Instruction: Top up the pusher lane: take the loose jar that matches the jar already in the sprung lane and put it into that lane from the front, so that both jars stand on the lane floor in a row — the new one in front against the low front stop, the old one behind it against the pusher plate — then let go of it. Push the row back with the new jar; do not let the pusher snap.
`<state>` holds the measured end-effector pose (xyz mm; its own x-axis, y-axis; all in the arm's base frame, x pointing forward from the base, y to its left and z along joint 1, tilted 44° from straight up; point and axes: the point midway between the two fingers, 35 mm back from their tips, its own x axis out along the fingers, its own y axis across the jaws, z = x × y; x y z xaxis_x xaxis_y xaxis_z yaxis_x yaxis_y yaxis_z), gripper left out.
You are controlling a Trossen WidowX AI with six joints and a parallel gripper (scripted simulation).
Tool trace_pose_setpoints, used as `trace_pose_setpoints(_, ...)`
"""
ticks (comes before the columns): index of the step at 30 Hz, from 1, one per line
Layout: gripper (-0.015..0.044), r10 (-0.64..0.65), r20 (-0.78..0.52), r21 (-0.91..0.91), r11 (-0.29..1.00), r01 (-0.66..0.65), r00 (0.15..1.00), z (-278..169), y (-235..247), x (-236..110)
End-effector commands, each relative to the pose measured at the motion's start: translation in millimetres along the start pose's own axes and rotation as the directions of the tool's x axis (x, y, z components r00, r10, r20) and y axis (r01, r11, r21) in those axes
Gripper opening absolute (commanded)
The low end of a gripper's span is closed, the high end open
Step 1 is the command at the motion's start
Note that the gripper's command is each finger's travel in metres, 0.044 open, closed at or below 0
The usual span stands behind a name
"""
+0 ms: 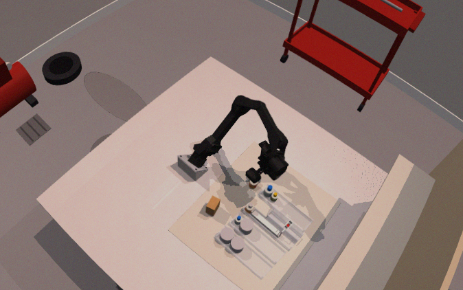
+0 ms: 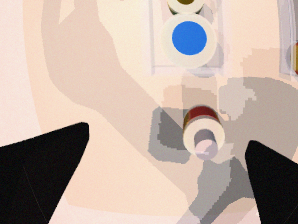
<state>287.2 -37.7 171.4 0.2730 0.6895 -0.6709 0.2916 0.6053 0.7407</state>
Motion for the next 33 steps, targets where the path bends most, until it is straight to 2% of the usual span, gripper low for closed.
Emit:
trace_pose_setpoints(1, 0.044, -0.076, -0.061, -0.195, 0.979, 0.062, 0.995, -20.7, -27.5, -7.2)
trace_pose_setpoints(8, 0.044, -0.076, -0.061, -0.195, 0.979, 0.062, 0.995, -20.9, -27.0, -7.2)
trace_pose_setpoints(12, 0.044, -0.075, -0.061, -0.196, 0.979, 0.062, 0.995, -22.3, -28.6, 17.1)
trace_pose_setpoints(33, 0.044, -0.074, -0.06, -0.196, 0.979, 0.061, 0.995, -24.3, -30.1, 52.2)
